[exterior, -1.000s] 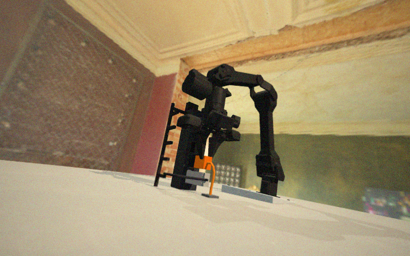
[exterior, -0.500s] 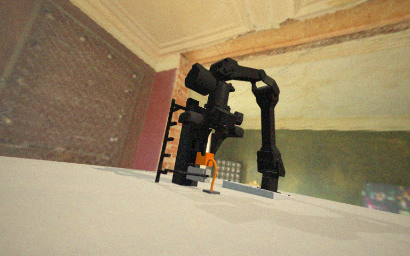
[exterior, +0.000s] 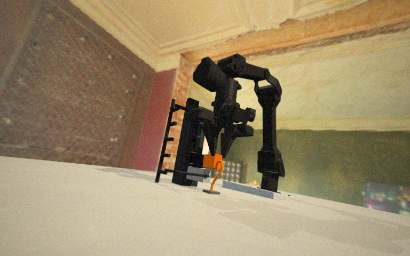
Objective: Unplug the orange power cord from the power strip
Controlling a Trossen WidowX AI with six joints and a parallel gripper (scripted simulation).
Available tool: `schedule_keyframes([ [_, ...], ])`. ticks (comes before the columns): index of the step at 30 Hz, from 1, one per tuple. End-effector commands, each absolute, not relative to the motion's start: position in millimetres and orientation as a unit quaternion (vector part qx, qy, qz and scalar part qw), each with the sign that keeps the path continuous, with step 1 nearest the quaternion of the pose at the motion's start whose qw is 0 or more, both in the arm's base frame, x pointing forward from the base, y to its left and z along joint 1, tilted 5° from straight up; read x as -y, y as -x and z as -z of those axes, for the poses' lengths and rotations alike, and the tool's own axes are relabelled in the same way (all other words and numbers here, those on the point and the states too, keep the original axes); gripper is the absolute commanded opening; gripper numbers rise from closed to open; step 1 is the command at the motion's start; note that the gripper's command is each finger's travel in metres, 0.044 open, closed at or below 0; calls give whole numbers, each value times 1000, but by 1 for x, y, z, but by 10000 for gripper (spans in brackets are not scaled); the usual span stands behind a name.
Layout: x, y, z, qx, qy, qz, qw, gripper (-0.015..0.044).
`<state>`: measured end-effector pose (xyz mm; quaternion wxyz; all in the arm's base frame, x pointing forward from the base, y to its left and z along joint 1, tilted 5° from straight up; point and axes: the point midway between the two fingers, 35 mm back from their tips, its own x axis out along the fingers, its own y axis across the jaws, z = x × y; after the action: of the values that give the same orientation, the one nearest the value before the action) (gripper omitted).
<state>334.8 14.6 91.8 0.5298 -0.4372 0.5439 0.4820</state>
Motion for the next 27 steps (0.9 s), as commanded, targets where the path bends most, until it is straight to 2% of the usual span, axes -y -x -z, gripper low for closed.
schedule_keyframes([
  [1,-14,-334,-92,-541,440,-483,530,236],
  [9,-36,-339,-98,-540,440,-483,530,440],
  [13,-72,-344,-106,-540,439,-484,531,440],
  [27,-74,-344,-106,-540,439,-484,531,440],
])
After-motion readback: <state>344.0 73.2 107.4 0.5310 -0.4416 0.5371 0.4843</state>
